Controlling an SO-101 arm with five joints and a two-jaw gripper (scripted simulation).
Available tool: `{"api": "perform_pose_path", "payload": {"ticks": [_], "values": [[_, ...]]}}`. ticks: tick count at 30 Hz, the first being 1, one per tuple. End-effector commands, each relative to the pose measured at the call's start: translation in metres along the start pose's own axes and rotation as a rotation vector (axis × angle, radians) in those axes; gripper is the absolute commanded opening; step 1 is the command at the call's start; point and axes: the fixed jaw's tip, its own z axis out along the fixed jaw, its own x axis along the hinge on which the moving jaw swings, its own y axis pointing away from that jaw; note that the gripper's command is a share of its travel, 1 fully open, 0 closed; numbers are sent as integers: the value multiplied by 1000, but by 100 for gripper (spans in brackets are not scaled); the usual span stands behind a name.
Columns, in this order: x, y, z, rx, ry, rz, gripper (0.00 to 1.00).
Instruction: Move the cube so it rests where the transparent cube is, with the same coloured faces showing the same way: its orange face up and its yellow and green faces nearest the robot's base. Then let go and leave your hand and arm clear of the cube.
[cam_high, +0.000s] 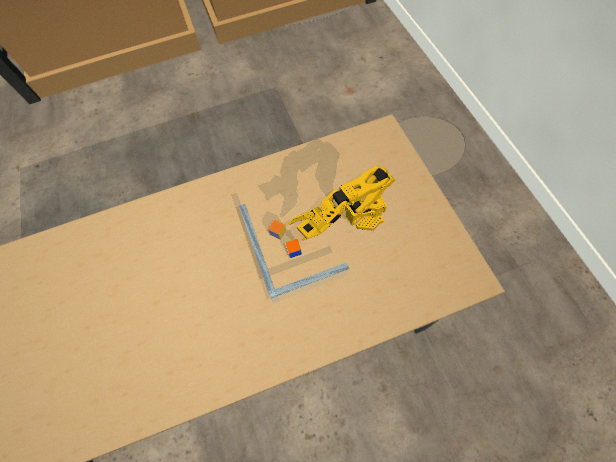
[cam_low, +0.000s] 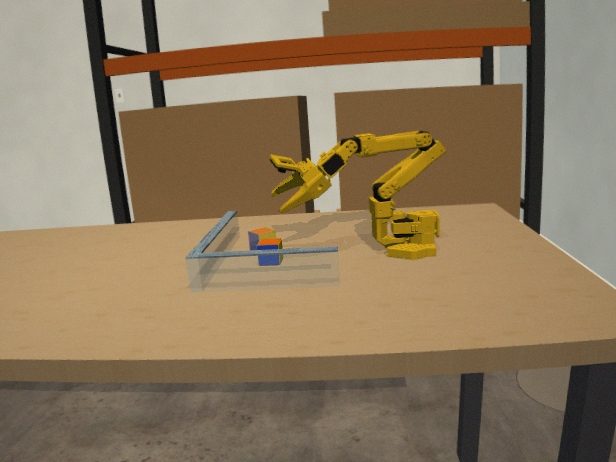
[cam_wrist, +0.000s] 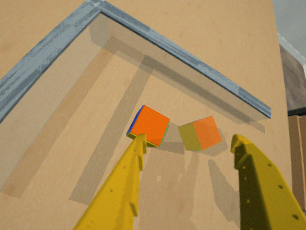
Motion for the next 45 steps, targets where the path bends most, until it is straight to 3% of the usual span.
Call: {"api": "perform_pose_path", "payload": {"ticks": [1, 22, 45], "values": [[-19, -9, -5, 21, -38, -44, 35], [-17, -11, 0, -48, 104, -226, 35], [-12, -12, 8, -173, 264, -453, 35]]}}
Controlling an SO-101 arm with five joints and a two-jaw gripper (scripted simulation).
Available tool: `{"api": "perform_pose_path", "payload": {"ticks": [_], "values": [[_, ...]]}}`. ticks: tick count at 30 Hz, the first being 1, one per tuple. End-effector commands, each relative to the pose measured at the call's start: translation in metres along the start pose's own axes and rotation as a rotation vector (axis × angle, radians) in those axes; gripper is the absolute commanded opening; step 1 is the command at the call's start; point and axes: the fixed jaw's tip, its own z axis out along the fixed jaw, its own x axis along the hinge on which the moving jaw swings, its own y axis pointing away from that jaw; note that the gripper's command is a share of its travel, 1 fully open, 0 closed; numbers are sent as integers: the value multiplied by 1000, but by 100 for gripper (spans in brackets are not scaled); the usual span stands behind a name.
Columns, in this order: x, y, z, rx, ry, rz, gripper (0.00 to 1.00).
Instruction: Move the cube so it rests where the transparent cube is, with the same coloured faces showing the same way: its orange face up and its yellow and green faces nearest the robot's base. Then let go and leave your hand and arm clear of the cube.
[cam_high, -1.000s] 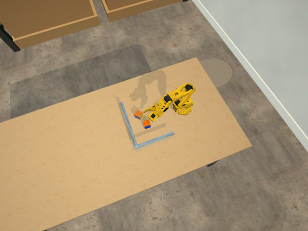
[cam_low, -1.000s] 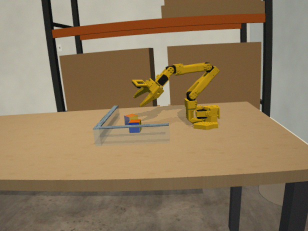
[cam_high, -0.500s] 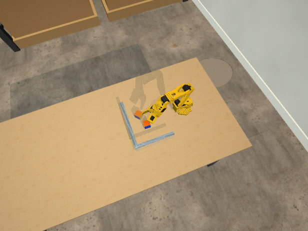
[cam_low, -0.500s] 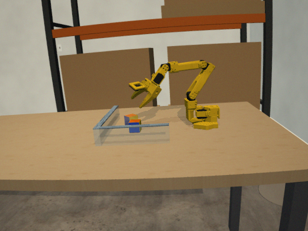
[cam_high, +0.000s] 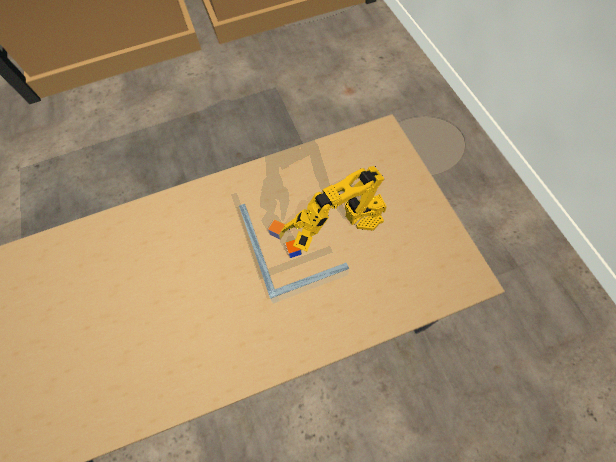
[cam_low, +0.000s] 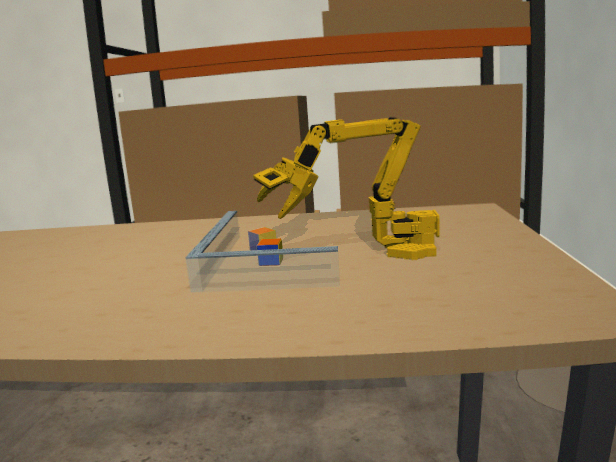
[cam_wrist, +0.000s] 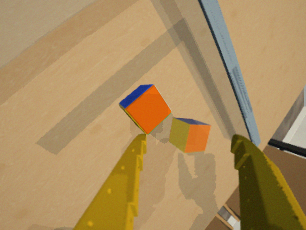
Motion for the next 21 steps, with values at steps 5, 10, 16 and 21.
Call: {"api": "perform_pose_path", "payload": {"ticks": [5, 10, 16, 21], "values": [[-12, -15, -9, 13, -9, -85, 35], [-11, -15, -7, -14, 15, -127, 35], [-9, -15, -5, -49, 42, -178, 35], [-8, -14, -3, -84, 66, -227, 35]]}}
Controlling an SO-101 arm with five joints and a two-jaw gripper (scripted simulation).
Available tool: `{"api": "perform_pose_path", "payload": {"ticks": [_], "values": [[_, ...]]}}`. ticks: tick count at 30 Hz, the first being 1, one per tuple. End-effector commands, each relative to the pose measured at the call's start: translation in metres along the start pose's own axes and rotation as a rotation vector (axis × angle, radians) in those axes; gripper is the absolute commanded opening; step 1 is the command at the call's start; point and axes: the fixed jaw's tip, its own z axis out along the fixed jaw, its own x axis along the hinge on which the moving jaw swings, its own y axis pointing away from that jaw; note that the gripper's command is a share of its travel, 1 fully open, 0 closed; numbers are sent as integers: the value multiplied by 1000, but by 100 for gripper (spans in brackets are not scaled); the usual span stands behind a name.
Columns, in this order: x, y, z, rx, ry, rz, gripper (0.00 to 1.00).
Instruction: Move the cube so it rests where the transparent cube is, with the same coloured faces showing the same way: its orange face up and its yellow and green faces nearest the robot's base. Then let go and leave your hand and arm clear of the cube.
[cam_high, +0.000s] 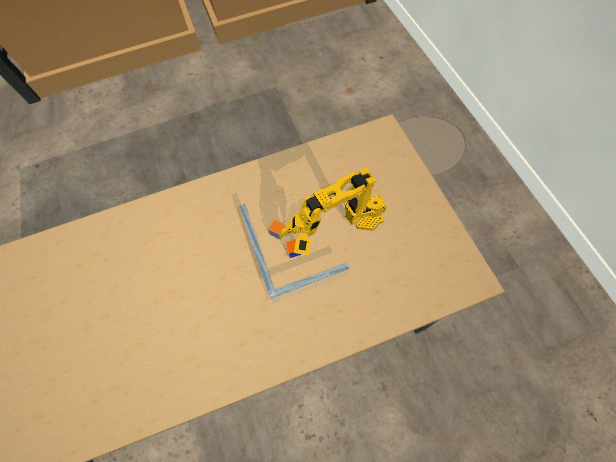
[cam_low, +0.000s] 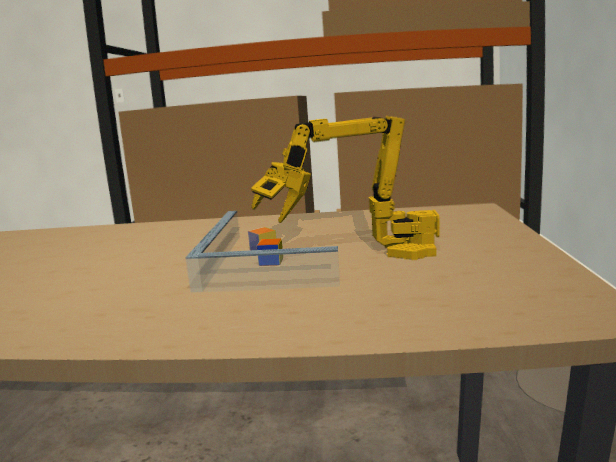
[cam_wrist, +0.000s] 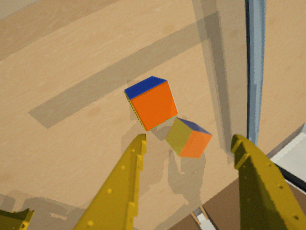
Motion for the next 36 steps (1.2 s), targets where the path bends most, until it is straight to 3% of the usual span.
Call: {"api": "perform_pose_path", "payload": {"ticks": [1, 36], "values": [[-8, -15, -13, 51, -29, -40, 35], [-2, -12, -2, -142, 62, -286, 35]]}}
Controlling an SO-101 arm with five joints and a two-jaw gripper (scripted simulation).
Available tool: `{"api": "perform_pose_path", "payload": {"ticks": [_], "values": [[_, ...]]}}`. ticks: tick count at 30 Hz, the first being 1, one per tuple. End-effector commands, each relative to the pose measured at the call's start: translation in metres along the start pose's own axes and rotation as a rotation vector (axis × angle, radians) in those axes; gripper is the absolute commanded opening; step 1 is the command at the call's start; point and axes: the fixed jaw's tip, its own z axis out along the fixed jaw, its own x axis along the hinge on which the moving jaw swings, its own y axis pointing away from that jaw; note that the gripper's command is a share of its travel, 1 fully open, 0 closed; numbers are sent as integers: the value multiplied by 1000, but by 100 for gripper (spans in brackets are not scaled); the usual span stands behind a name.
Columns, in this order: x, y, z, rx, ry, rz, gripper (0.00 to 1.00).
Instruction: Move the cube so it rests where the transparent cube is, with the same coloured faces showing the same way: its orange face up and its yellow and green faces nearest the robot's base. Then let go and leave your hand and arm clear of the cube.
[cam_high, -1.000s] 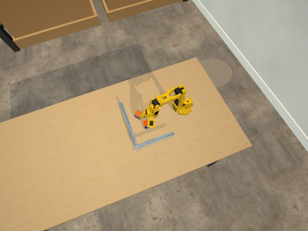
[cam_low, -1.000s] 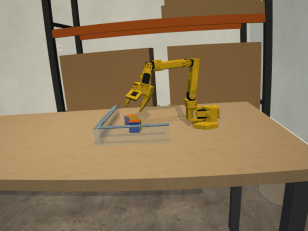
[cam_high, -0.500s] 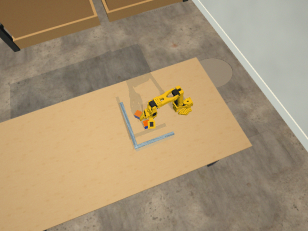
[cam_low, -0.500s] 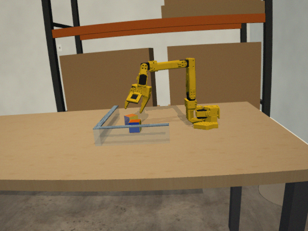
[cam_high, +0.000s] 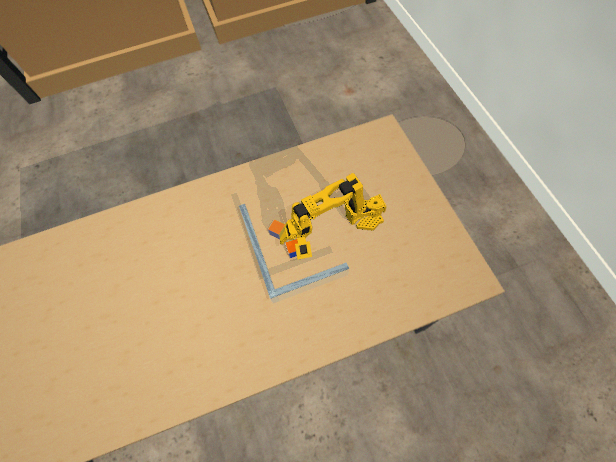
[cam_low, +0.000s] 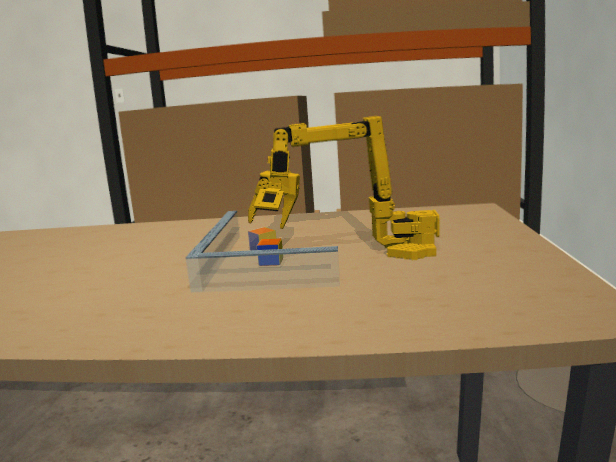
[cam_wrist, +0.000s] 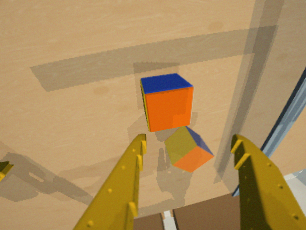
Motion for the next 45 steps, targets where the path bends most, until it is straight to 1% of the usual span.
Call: {"api": "perform_pose_path", "payload": {"ticks": [1, 20, 45], "values": [[-3, -13, -17, 74, -20, -26, 35], [-1, -12, -12, 5, -2, -108, 35], [0, -11, -9, -38, 7, -160, 35]]}}
